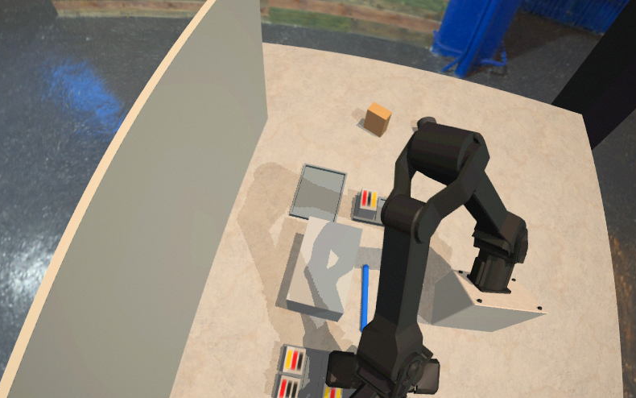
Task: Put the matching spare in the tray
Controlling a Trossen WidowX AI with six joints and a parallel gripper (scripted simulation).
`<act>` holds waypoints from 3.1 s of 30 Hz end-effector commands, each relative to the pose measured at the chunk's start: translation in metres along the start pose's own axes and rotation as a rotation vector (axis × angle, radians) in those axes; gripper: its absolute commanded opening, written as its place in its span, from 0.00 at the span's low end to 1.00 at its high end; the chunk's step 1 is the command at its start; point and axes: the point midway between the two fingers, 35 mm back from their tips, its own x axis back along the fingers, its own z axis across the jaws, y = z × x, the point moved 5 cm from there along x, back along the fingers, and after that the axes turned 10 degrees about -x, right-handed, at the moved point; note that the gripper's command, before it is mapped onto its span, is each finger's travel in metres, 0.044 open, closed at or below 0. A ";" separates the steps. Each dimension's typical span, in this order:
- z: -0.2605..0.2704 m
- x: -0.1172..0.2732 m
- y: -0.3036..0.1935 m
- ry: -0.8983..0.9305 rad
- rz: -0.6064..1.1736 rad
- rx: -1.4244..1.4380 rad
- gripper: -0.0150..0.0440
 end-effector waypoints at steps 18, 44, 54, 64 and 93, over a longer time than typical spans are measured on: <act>0.000 0.000 0.000 0.000 -0.001 -0.001 0.25; 0.001 0.114 0.008 -0.007 -0.009 0.010 0.25; 0.006 0.154 0.010 -0.001 -0.005 0.008 0.25; -0.049 0.170 -0.017 0.006 -0.057 0.028 0.25; -0.188 0.172 -0.191 0.001 -0.105 0.011 0.25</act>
